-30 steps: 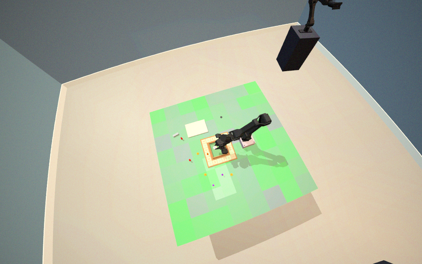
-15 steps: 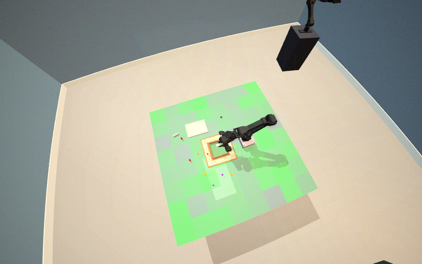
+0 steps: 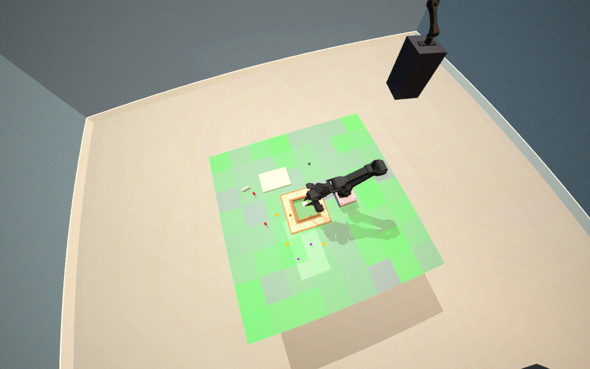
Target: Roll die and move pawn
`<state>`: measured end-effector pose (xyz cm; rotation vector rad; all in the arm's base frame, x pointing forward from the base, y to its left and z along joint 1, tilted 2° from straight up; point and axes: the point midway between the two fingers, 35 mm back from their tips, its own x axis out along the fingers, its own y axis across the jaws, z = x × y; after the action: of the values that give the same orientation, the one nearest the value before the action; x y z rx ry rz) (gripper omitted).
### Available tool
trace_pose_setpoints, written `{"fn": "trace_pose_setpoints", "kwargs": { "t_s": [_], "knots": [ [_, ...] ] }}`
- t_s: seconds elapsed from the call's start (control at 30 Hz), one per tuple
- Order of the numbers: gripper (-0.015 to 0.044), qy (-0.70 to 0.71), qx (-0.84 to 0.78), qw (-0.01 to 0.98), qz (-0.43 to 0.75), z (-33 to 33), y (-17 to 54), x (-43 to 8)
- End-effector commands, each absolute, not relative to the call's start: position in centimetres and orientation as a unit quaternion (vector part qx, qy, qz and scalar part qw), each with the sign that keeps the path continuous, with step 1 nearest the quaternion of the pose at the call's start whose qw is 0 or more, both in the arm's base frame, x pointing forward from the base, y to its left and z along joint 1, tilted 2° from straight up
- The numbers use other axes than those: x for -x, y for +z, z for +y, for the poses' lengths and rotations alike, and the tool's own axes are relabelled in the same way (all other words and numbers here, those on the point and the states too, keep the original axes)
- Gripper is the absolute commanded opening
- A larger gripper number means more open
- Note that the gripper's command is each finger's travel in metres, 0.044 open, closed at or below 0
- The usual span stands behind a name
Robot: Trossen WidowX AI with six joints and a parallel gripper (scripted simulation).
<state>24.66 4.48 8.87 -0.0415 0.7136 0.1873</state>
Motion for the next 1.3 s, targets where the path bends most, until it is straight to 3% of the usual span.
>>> {"fn": "trace_pose_setpoints", "kwargs": {
  "t_s": [0.0,0.27,0.8,0.97,1.27],
  "knots": [
    [0.0236,0.092,0.020,0.933,0.348,4.5,9.1,-24.7],
    [0.0440,0.094,0.021,0.930,0.353,4.4,12.8,-24.7],
    [0.0440,0.080,0.055,0.734,0.672,4.9,8.8,-26.7],
    [0.0440,0.080,0.051,0.736,0.670,5.0,8.8,-26.8],
    [0.0204,-0.003,-0.030,0.719,0.694,7.5,7.5,-34.6]
  ]
}}
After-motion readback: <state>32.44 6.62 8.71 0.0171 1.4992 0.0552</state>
